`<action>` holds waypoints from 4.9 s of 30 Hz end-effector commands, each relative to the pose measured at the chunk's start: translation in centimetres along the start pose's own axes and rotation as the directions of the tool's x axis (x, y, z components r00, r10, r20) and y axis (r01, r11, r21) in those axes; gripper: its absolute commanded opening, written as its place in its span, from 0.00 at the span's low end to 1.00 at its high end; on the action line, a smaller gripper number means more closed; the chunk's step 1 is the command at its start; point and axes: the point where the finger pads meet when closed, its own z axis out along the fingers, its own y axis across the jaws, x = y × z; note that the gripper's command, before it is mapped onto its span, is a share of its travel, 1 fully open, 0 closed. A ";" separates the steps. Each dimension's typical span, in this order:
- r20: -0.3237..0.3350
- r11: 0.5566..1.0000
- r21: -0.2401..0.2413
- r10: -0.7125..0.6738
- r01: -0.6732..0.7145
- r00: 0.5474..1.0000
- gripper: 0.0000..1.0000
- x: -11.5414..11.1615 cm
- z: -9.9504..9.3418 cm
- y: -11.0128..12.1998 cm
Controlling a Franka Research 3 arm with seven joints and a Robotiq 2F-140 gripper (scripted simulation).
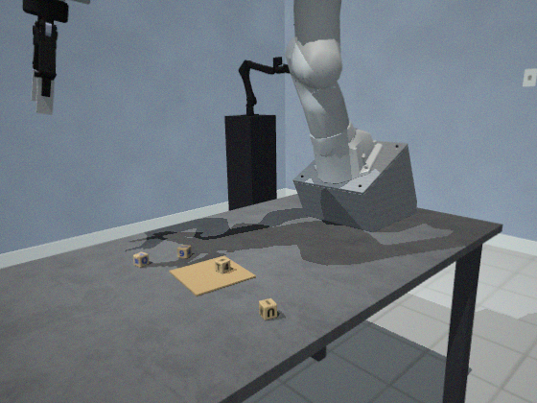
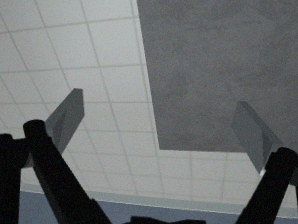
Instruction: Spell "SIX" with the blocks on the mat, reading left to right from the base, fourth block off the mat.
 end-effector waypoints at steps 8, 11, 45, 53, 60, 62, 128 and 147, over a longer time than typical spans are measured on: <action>0.000 1.000 0.000 0.000 0.000 1.000 1.00 0.0 0.0 0.0; 0.000 1.000 0.000 0.000 0.000 1.000 1.00 0.0 0.0 0.0; -0.397 0.986 -0.114 -0.156 0.120 0.904 1.00 19.1 17.4 35.3; -0.451 0.977 -0.151 -0.206 0.153 0.868 1.00 26.0 17.4 43.0; -0.478 0.968 -0.180 -0.241 0.174 0.845 1.00 30.9 16.4 47.7; -0.478 0.968 -0.180 -0.241 0.174 0.845 1.00 30.9 16.4 47.7; -0.478 0.968 -0.180 -0.241 0.174 0.845 1.00 30.9 16.4 47.7; -0.445 0.904 -0.255 -0.425 0.344 0.788 1.00 28.5 16.2 46.2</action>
